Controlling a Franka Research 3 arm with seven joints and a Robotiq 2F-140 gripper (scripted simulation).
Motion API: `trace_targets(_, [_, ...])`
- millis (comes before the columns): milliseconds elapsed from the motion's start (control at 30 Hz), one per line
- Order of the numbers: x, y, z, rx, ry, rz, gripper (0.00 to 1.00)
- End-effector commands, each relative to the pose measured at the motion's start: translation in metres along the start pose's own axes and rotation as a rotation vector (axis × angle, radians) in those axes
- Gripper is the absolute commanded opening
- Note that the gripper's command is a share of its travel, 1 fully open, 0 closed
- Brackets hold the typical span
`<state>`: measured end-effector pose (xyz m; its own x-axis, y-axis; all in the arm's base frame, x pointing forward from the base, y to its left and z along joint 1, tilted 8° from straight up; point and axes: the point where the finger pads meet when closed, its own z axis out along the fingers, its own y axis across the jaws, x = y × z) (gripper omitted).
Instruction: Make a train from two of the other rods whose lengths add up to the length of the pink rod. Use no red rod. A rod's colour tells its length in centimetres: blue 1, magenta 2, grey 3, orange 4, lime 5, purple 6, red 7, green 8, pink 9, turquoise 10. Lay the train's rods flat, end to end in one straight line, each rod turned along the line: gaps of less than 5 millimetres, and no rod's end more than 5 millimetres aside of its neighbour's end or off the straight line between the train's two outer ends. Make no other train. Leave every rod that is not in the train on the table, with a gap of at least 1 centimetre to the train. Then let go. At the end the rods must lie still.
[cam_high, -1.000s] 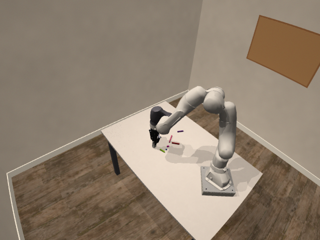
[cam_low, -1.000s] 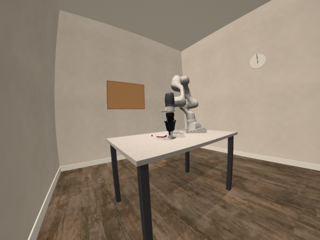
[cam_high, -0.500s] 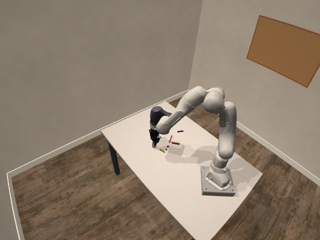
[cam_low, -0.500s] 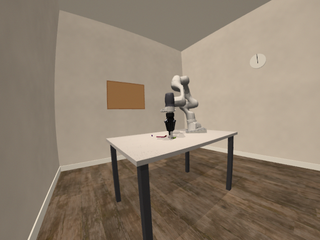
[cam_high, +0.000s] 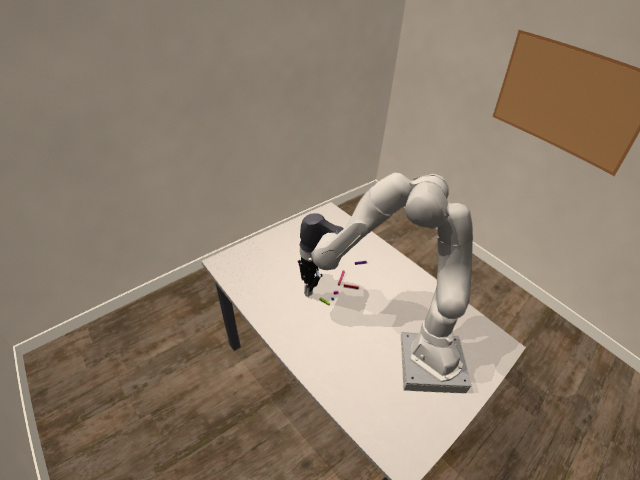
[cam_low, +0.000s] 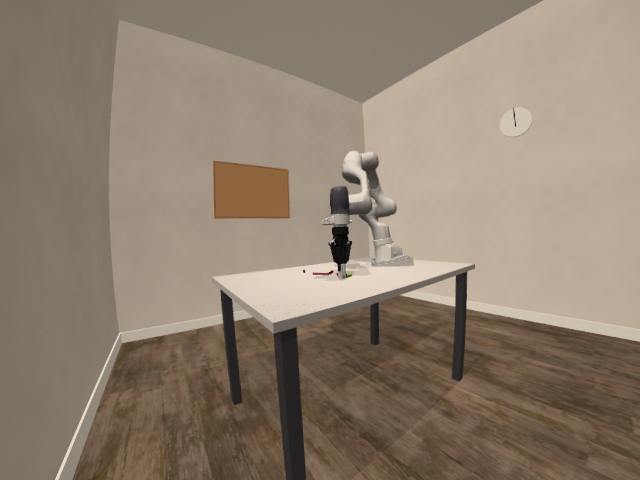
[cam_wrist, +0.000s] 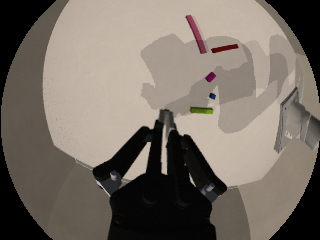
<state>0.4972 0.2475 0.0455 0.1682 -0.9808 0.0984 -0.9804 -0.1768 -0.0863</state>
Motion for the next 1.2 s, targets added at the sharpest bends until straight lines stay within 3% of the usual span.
trace_targets(0, [-0.0004, -0.0007, 0.0037, 0.003, 0.0, 0.006, 0.03])
trace_targets(1167, [-0.0004, -0.0007, 0.0091, 0.003, 0.0, 0.006, 0.03])
